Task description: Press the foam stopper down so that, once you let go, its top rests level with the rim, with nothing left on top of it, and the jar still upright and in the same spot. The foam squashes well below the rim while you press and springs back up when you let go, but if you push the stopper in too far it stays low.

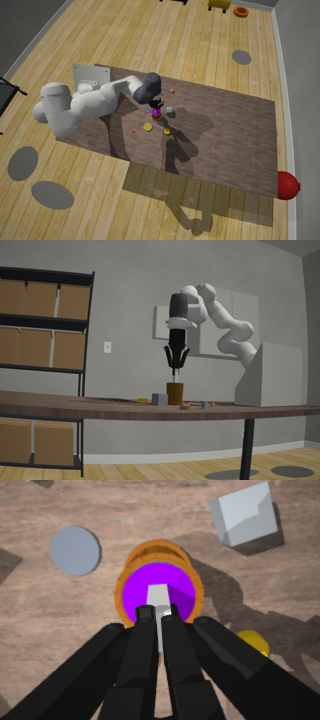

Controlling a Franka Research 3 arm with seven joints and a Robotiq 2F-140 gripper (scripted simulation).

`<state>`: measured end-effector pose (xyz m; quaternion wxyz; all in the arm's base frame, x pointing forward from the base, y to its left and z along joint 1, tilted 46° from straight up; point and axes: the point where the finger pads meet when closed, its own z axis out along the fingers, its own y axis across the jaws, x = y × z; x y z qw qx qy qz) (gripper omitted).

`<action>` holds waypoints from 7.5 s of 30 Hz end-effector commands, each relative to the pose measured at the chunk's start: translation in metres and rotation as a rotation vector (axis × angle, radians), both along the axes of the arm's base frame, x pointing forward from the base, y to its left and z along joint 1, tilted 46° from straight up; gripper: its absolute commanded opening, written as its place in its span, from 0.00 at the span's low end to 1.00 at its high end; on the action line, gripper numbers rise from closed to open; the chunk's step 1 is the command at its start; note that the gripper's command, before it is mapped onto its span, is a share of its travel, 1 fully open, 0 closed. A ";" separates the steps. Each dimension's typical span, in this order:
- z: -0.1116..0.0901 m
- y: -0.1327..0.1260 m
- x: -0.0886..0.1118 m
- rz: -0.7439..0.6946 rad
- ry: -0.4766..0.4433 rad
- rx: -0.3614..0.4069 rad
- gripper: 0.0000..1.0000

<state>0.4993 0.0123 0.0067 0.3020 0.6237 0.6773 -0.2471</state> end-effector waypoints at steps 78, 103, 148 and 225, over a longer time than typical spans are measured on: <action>0.009 0.012 -0.001 -0.009 0.001 -0.007 0.00; 0.006 0.008 -0.001 -0.009 0.001 -0.007 0.00; -0.007 -0.009 -0.001 -0.009 0.001 -0.007 0.00; -0.009 -0.012 -0.001 -0.009 0.001 -0.007 0.00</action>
